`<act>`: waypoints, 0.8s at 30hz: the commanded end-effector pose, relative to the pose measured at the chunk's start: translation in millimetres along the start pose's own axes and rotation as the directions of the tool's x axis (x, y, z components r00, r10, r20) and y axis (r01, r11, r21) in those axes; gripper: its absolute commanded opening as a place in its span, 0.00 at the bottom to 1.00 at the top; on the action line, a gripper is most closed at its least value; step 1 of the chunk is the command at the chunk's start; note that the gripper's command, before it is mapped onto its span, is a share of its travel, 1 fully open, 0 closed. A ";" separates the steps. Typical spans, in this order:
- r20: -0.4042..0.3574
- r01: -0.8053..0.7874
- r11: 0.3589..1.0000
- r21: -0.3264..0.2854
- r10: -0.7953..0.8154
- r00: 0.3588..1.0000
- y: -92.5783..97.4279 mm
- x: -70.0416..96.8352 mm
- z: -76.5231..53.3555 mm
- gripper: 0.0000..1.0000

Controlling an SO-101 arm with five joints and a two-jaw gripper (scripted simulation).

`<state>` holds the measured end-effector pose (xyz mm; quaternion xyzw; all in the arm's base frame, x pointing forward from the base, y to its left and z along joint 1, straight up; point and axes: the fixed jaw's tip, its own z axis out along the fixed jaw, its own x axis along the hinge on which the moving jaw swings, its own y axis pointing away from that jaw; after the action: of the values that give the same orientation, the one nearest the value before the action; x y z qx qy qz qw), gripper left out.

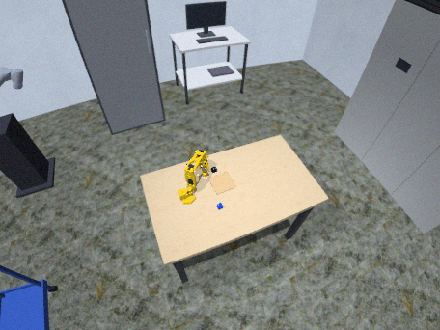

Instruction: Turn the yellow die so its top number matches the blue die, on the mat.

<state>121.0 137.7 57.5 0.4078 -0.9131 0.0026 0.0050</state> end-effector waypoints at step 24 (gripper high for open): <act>0.071 0.008 1.000 0.002 -0.008 0.997 0.5 -10.7 15.9 0.35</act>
<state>122.9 139.6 37.9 0.4078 -0.9131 0.0012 0.0015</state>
